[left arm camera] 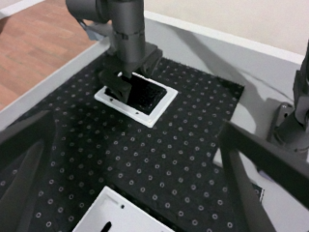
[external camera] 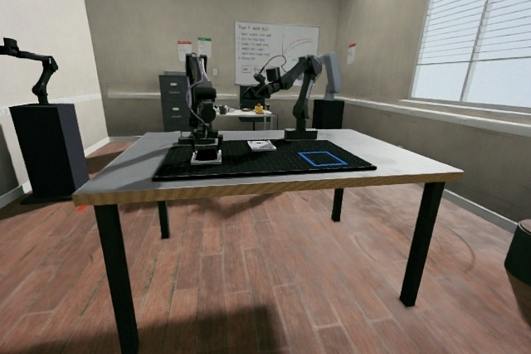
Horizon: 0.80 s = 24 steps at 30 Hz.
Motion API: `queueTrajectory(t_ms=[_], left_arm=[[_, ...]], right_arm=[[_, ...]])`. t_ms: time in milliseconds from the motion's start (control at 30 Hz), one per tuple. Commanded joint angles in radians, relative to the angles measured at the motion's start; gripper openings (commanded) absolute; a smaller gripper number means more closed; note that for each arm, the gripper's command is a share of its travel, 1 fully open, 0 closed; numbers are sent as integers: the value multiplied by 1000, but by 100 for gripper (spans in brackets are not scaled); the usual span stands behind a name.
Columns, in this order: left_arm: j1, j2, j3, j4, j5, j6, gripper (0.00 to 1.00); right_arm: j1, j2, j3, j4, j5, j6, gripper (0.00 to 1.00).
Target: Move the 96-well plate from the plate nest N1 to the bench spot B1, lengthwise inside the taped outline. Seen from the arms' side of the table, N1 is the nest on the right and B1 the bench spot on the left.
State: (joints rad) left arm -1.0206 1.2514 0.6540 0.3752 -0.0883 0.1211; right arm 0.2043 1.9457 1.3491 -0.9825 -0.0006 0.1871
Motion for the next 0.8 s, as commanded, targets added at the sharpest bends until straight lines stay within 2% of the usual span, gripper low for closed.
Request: queueTrajectory(t_ms=[0,33,67,133,167,300,333,400,600,633,667,767], left_arm=[[-2,2,30,12,-2,6,100],[-2,2,30,12,-2,6,100],[-2,2,30,12,-2,6,100],[-2,2,30,12,-2,6,100],[-2,2,30,12,-2,6,100],[-2,2,30,12,-2,6,100],[-2,2,30,12,-2,6,100],[-2,2,30,12,-2,6,100],[-2,2,30,12,-2,6,100],[-2,2,30,12,-2,6,100],[-2,2,30,12,-2,6,100],[-2,2,30,12,-2,6,100]], right_arm=[[-2,6,-21,40,1,5,100],[-2,1,-21,41,1,5,100],[-2,-3,-21,41,1,5,96],[-2,-3,-19,41,1,5,96],[-2,-3,-17,41,1,5,91],[-2,-3,-17,41,1,5,91],[-2,-3,-17,41,1,5,87],[-1,-3,-10,29,1,2,87],[0,-15,-26,43,1,7,79],[0,-15,-26,43,1,7,67],[0,-15,-26,43,1,7,79],[0,-20,-2,5,1,7,79]])
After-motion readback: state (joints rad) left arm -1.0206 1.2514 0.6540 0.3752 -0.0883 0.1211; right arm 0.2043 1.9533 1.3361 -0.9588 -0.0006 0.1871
